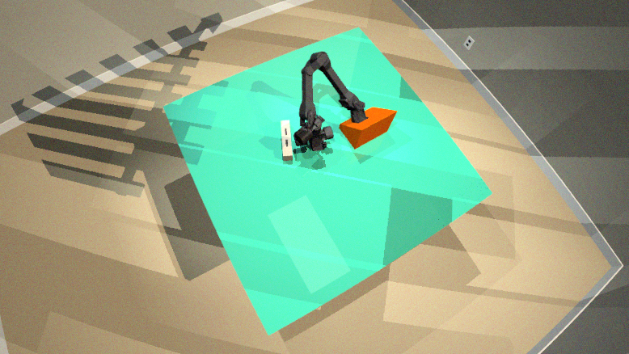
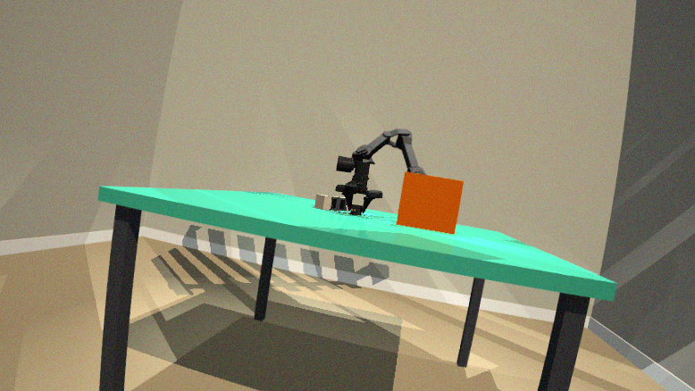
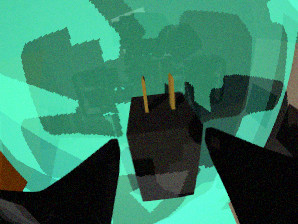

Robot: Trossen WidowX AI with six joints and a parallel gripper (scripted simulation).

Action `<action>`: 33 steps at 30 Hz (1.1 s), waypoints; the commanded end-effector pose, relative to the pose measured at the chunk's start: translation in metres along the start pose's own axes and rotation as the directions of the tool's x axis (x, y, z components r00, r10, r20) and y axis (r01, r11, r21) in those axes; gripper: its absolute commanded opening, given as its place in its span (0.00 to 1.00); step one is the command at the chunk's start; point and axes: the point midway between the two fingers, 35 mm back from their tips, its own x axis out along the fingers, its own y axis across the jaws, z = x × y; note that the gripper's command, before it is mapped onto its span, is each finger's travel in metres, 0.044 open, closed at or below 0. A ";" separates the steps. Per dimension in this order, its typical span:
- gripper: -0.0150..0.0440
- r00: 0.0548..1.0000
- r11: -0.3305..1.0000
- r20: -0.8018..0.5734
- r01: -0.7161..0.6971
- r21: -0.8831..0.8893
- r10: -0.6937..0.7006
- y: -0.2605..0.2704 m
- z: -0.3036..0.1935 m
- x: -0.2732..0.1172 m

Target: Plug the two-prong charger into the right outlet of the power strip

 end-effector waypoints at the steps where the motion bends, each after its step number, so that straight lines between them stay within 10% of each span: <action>1: 0.56 1.000 1.000 0.001 0.001 0.003 -0.001 -0.001 0.000 -0.001; 13: 0.25 1.000 1.000 0.002 0.001 0.001 -0.001 -0.001 0.000 -0.006; 33: 0.25 1.000 1.000 0.000 -0.003 0.022 0.003 0.005 -0.002 -0.055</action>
